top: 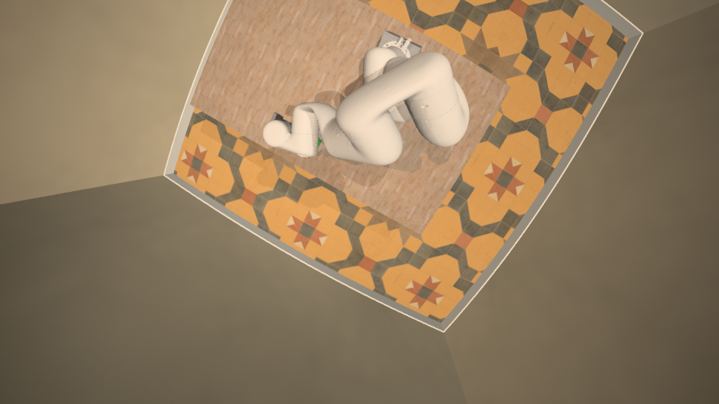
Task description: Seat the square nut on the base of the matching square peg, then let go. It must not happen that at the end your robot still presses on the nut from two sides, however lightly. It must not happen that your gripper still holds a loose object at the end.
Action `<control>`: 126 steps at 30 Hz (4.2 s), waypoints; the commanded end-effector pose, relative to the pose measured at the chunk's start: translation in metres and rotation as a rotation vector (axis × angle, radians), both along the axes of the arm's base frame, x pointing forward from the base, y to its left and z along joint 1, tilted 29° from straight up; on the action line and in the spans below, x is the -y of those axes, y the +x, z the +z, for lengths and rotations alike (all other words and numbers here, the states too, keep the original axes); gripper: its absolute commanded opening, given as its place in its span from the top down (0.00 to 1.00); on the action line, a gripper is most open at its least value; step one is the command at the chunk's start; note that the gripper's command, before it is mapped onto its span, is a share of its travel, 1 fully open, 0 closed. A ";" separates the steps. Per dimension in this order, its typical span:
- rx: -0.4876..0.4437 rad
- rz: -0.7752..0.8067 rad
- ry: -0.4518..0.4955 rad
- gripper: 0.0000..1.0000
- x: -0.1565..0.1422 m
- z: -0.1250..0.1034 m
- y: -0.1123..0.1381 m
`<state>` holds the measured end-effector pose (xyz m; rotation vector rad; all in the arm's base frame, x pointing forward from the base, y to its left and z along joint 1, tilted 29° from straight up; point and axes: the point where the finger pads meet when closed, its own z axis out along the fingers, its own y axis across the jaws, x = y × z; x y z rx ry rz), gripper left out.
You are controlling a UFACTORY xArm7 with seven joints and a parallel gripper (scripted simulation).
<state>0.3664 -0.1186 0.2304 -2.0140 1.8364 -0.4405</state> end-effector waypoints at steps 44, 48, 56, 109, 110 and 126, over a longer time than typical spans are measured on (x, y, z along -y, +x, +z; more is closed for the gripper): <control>0.002 0.000 0.001 1.00 0.001 0.007 0.040; 0.002 0.000 0.001 1.00 0.001 0.006 0.040; 0.002 0.000 0.001 1.00 0.001 0.004 0.041; 0.002 0.000 0.001 1.00 -0.003 -0.035 0.062; 0.002 0.000 0.001 1.00 -0.003 -0.035 0.062; 0.002 0.000 0.001 0.00 -0.003 -0.035 0.062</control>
